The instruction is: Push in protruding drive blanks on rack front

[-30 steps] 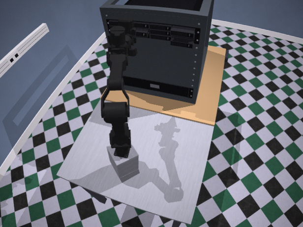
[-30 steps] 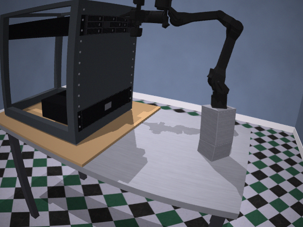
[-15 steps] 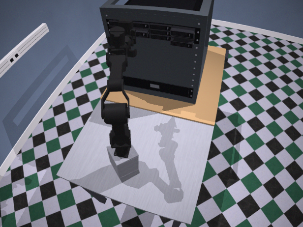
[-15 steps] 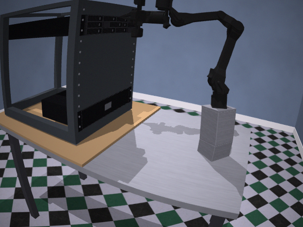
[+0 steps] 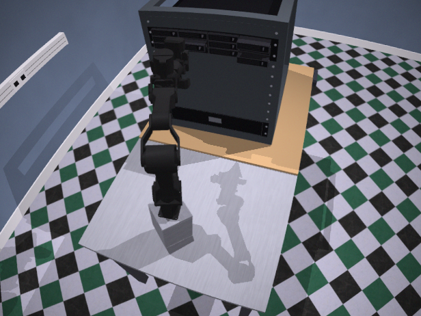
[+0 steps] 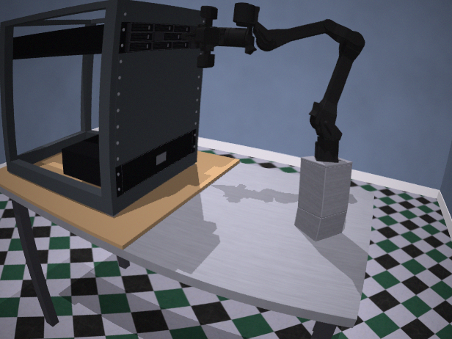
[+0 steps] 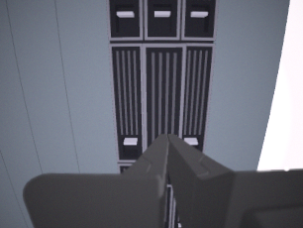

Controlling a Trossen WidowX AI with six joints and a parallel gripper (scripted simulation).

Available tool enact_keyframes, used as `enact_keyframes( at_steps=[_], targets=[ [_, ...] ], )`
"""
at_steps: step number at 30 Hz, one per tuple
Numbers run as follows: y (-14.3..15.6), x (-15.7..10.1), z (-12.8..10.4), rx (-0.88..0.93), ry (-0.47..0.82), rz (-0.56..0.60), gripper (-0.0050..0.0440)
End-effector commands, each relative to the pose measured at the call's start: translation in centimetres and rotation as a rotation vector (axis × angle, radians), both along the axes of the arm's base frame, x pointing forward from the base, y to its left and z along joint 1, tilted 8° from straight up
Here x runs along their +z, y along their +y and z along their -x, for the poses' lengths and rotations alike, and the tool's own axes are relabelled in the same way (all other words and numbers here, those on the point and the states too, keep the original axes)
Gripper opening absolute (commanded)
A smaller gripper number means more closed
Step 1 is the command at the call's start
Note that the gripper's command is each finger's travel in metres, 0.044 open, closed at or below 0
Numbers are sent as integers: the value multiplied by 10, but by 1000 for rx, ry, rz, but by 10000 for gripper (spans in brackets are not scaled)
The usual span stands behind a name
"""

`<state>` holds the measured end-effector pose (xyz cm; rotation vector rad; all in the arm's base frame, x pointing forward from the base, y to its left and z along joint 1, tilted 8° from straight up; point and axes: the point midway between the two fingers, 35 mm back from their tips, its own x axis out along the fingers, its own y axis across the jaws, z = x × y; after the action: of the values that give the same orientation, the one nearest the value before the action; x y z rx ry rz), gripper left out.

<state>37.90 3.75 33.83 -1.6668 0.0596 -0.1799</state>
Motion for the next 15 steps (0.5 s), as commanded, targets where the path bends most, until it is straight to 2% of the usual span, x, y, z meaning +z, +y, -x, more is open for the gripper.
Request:
enact_keyframes(
  at_steps=[1, 5, 15],
  targets=[
    [-3, 4, -2, -3, -21, -2, -50],
    [-4, 5, -11, -3, -21, -2, -50],
    [-4, 5, -12, -3, -21, -2, -50]
  ],
)
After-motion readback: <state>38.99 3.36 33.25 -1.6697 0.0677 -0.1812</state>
